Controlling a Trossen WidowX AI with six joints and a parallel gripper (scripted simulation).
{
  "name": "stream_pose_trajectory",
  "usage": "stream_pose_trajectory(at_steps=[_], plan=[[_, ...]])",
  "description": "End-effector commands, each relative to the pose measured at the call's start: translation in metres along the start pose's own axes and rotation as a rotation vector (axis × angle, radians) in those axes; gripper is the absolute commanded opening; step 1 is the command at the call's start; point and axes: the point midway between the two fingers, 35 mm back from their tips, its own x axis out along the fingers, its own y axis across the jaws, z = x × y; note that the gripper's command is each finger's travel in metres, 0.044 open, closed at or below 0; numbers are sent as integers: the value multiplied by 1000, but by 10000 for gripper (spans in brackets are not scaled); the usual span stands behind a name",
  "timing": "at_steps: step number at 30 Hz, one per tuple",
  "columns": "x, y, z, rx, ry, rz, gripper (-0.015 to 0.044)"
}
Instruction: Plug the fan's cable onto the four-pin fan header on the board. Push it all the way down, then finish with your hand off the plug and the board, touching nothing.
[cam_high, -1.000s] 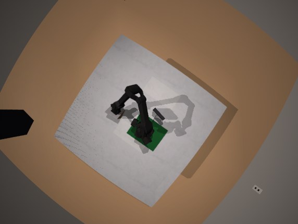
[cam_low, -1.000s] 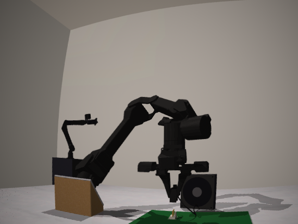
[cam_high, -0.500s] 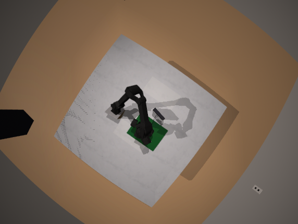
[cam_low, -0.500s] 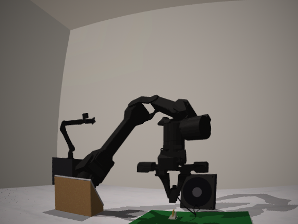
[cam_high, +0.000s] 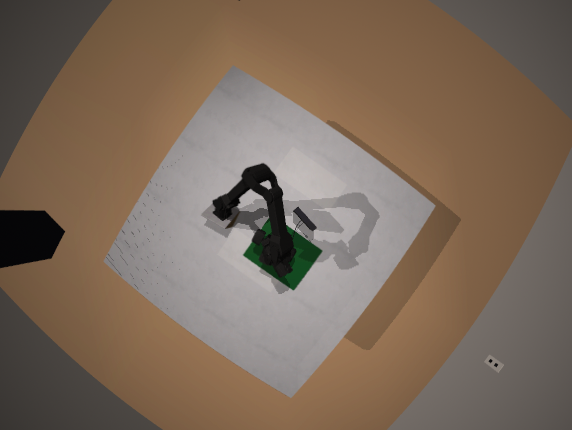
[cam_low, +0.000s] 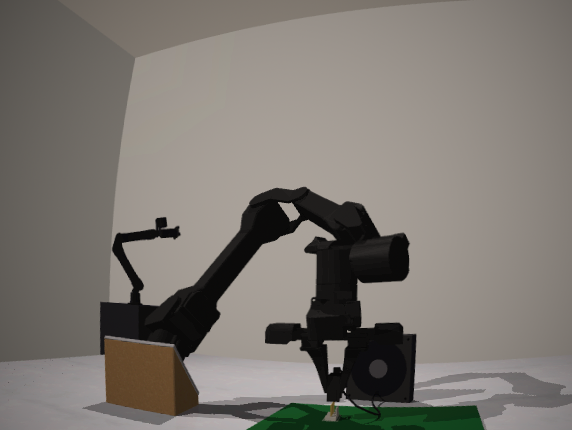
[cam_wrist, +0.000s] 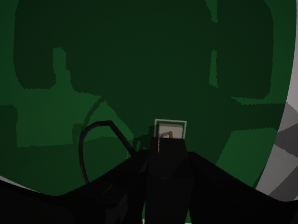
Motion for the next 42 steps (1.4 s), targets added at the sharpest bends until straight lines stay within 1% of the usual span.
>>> stream_pose_trajectory(at_steps=[1,42], plan=[[3,-2,0,8,8,0,0],[7,-4,-3,24,8,0,0]])
